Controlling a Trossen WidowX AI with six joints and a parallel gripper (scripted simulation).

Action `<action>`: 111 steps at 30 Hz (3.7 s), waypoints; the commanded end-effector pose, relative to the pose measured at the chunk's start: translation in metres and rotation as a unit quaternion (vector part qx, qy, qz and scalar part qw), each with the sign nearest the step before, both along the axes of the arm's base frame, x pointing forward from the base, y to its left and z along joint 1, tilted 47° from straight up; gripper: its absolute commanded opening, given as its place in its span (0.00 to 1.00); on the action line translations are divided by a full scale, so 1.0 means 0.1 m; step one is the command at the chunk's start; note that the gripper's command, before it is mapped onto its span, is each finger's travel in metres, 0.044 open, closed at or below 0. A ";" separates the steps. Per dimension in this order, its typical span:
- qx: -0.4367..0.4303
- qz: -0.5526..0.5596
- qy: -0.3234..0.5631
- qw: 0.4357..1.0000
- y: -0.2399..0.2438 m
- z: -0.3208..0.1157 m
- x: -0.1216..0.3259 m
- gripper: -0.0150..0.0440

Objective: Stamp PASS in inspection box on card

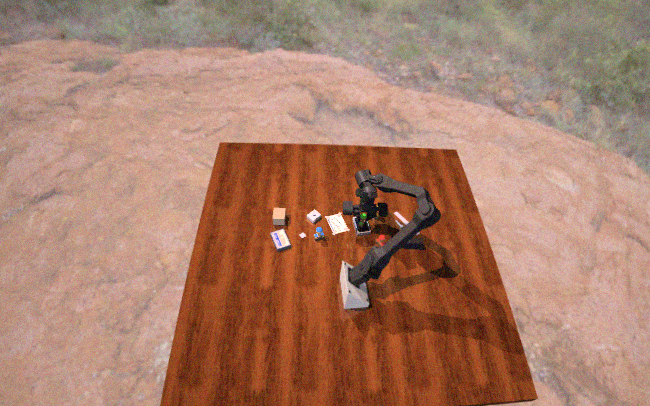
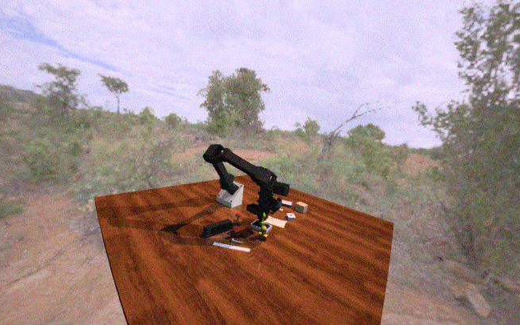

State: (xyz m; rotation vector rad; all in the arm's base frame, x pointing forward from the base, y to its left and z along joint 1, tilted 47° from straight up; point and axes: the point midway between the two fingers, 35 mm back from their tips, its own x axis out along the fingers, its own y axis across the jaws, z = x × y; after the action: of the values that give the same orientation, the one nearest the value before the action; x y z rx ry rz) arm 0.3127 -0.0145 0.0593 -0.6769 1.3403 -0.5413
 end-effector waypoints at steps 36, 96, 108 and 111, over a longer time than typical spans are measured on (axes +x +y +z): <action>-0.002 0.000 -0.001 1.000 -0.02 -0.01 0.01 0.25; 0.000 0.000 0.000 1.000 0.24 0.22 -0.04 0.25; 0.000 0.000 0.000 1.000 0.38 0.36 -0.08 0.25; -0.001 0.000 0.000 1.000 0.40 0.38 -0.08 0.25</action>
State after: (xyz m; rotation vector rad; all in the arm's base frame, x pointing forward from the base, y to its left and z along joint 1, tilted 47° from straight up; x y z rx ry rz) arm 0.3036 0.0215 0.0939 -0.6857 1.3457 -0.5444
